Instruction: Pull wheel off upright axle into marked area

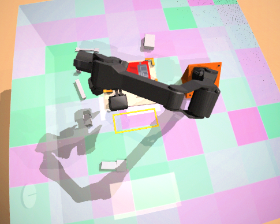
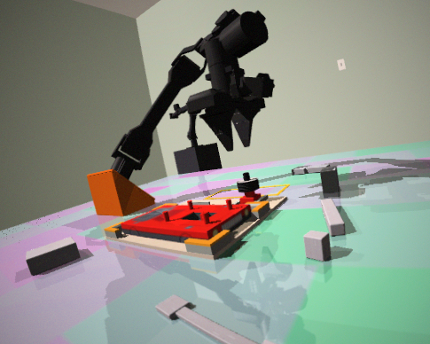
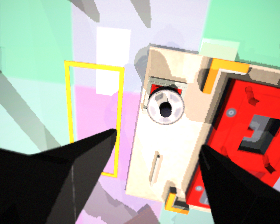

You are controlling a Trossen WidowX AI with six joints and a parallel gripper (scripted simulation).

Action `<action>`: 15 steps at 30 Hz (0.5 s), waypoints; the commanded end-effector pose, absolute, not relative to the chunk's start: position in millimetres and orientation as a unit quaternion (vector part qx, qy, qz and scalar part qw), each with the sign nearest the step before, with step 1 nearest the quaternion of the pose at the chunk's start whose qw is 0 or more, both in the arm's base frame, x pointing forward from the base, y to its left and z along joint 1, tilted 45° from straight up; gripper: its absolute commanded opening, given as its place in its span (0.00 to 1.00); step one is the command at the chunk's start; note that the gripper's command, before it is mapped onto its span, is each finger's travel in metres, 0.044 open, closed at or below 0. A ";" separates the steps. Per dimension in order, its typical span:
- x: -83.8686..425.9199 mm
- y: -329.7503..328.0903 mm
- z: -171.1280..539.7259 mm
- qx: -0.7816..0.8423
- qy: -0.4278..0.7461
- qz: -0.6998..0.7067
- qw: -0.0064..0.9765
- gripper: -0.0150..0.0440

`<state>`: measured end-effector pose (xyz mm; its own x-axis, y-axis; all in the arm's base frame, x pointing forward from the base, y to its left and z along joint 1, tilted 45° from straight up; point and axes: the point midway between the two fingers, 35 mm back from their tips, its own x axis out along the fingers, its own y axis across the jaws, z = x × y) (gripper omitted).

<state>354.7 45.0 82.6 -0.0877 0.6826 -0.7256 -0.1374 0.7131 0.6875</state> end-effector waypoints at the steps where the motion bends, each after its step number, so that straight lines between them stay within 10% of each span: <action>1: 359.2 43.3 84.6 0.209 0.658 0.324 0.647 0.76; 15: 361.3 69.9 49.6 0.208 0.658 0.324 0.648 0.76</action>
